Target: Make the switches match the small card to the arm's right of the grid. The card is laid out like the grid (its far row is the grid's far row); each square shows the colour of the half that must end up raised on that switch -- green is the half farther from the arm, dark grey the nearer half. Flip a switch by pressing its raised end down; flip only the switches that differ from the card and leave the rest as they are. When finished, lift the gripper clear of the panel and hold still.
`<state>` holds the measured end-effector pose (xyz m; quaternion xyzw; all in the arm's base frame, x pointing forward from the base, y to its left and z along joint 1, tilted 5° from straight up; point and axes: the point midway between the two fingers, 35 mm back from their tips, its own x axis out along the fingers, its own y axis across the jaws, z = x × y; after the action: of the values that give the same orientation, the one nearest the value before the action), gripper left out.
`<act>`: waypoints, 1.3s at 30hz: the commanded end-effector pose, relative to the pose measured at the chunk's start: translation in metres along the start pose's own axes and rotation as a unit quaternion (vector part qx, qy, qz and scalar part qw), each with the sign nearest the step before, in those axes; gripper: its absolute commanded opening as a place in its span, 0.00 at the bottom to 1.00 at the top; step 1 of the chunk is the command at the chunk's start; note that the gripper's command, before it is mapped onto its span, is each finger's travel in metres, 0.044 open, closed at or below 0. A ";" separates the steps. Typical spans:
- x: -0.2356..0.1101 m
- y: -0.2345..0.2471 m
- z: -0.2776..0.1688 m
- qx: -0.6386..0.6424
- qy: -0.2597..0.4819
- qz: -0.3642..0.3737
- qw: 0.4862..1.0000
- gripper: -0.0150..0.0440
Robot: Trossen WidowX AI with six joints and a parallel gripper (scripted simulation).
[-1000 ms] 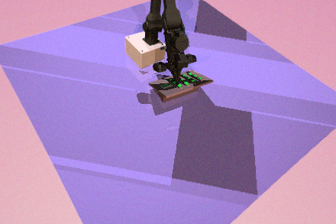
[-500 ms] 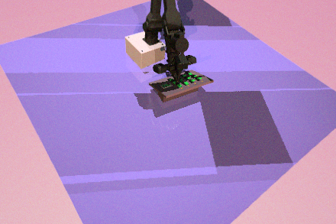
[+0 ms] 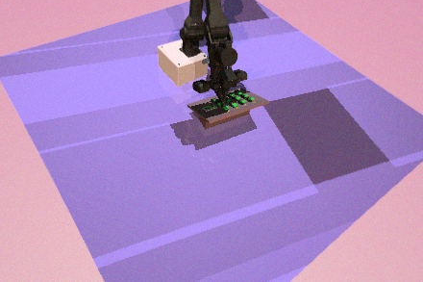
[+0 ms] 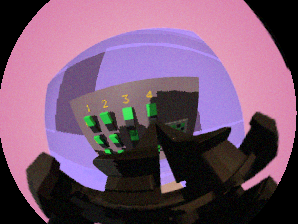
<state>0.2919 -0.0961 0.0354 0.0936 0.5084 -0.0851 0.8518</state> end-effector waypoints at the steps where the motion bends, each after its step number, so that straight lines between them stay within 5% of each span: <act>1: 0.001 0.000 0.000 0.002 0.000 0.000 1.000 0.25; 39: 0.006 0.000 -0.001 0.002 0.000 0.000 1.000 0.25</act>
<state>0.2943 -0.0962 0.0309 0.0939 0.5082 -0.0846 0.8519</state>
